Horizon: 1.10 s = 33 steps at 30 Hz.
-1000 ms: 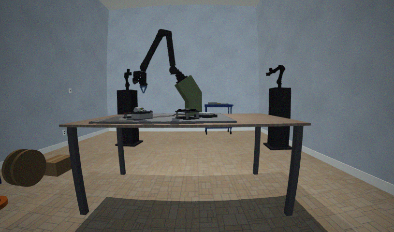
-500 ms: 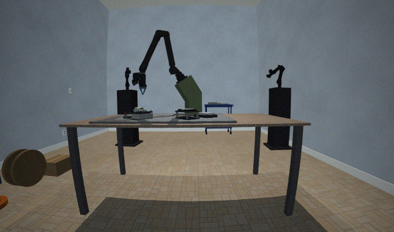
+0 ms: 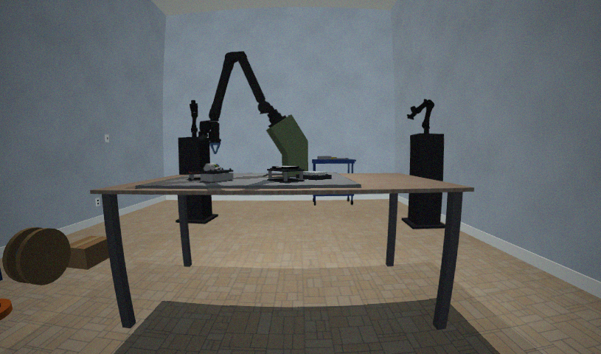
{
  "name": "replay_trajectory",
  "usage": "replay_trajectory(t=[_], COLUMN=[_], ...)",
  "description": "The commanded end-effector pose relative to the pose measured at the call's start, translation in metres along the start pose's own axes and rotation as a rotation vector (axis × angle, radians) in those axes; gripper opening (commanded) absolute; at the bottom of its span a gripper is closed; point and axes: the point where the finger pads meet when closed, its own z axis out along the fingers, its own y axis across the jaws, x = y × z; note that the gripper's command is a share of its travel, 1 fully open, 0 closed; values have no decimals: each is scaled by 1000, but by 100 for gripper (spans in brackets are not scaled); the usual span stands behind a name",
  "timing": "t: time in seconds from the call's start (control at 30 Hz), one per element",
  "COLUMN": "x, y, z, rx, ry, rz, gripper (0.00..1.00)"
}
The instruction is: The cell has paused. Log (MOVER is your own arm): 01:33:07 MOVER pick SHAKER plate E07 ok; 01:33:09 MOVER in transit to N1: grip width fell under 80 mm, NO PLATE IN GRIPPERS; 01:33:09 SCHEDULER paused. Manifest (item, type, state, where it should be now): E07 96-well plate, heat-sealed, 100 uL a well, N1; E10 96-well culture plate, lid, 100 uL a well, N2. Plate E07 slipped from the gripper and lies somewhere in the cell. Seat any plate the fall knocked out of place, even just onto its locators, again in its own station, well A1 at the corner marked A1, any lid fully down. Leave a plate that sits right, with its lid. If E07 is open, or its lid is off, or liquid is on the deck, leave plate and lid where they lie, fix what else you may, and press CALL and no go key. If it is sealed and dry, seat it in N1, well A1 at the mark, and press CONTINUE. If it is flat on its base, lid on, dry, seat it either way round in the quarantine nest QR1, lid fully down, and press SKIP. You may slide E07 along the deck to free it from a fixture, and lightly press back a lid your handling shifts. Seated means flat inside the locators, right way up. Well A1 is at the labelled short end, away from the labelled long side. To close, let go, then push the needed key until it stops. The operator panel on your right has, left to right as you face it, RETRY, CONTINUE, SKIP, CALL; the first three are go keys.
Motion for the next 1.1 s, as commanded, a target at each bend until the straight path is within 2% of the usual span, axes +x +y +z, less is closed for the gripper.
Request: replay_trajectory(t=[0.0, 0.07, 0.1, 0.17, 0.23, 0.3, 0.4, 0.63, 0.67, 0.77, 0.8, 0.9, 0.93, 1.07], x=[-20, -17, -3, -13, -28, -28, -15, -14, -12, -12, -14, -14, -12, -11], y=[4, 4, 3, 1, 0, 0, -1, -1, -2, -3, -1, -1, -4, -4], z=[16, 18, 21, 7, 4, 4, 11, 11, 5, 5, 10, 10, 5, 5], rx=[-3, -4, -4, 2, 4, 4, 1, 1, 4, 4, 1, 1, 5, 6], ry=[-29, -24, -3, -35, -55, -55, -23, -23, -23, -22, -23, -23, -23, -21], rz=[5, 6, 11, 13, 10, 10, 5, 5, 20, 21, 5, 5, 22, 24], gripper=[0, 0, 0, 0, 0, 0, 0, 0, 0, 0, 0, 0, 0, 0])
